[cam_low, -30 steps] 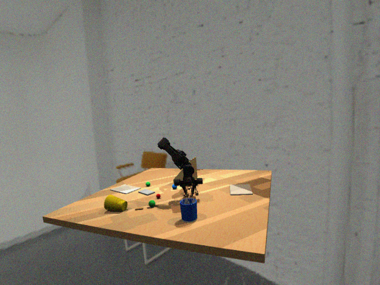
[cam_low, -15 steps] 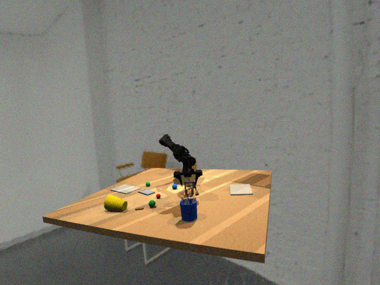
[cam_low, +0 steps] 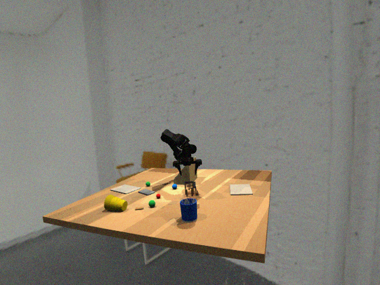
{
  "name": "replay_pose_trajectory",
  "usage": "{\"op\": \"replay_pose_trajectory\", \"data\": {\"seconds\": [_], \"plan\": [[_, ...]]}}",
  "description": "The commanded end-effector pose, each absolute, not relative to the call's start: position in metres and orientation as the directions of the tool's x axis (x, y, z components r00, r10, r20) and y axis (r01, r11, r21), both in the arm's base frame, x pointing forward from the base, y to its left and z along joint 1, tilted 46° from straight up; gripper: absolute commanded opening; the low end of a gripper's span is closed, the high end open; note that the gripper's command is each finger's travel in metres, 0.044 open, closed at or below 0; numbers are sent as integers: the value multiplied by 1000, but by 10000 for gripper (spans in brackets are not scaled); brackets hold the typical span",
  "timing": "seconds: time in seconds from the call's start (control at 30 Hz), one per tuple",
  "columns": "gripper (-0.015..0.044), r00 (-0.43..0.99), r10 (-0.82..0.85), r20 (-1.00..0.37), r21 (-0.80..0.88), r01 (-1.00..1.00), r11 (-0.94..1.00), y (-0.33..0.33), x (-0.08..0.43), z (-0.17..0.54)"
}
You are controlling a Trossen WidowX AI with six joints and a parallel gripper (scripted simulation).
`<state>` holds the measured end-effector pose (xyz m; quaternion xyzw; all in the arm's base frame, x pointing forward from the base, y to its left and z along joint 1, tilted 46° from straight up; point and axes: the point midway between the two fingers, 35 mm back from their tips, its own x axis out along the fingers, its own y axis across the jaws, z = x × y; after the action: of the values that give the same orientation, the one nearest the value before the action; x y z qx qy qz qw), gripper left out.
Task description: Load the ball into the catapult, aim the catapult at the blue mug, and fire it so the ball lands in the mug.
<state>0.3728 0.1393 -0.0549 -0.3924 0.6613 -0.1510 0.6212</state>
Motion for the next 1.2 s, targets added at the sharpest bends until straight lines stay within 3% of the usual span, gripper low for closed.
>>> {"op": "replay_pose_trajectory", "data": {"seconds": [0.0,0.17,0.53,1.17], "plan": [[414,80,-706,-704,-687,-328,649,137,374,-54],[300,77,-689,-721,-685,-228,692,74,400,-27],[300,66,-717,-694,-717,32,696,-83,401,34],[300,64,-720,-691,-719,43,693,-107,401,23]]}}
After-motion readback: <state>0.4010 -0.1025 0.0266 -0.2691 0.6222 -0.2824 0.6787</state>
